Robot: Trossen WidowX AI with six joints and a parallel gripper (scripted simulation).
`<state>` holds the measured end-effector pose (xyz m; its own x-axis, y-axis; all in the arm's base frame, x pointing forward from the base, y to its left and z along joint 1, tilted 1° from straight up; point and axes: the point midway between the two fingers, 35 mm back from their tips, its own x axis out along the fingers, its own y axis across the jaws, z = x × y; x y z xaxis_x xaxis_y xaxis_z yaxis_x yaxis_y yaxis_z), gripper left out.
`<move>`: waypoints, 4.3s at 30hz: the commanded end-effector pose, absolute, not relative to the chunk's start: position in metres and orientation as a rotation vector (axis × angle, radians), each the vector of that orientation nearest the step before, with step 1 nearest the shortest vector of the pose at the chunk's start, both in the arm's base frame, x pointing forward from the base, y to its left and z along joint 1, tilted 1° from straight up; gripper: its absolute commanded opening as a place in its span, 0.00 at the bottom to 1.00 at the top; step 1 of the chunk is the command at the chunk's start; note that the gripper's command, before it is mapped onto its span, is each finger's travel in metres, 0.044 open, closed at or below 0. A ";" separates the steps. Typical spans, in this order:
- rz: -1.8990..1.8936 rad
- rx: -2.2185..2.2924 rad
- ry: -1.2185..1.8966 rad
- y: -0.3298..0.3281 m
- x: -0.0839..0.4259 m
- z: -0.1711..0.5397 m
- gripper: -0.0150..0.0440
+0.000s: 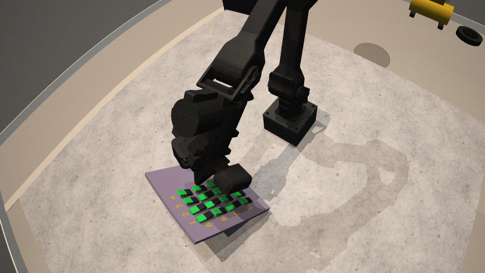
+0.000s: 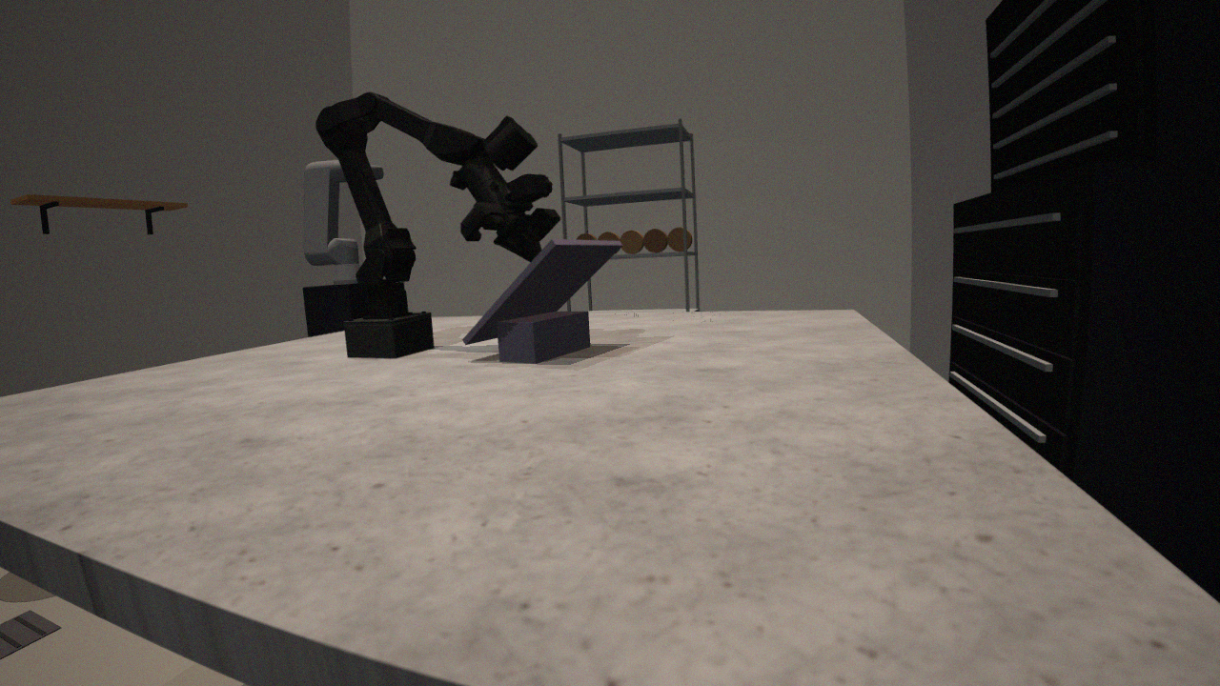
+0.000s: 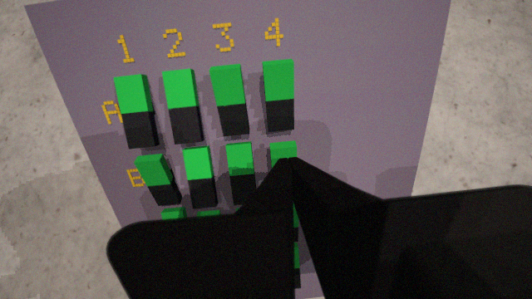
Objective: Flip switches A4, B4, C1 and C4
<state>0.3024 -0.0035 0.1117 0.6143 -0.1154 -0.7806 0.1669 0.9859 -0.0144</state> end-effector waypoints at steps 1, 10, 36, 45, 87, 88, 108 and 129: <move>-0.157 0.061 0.899 -0.003 0.305 0.107 0.25; -0.157 0.061 0.899 -0.004 0.307 0.105 0.25; -0.157 0.061 0.898 -0.004 0.308 0.104 0.25; -0.157 0.061 0.898 -0.004 0.309 0.103 0.25; -0.157 0.069 0.894 0.056 0.250 0.122 0.25; -0.156 0.068 0.892 0.063 0.246 0.119 0.25; -0.155 0.064 0.852 0.075 0.263 0.075 0.25; -0.155 0.064 0.851 0.073 0.272 0.064 0.25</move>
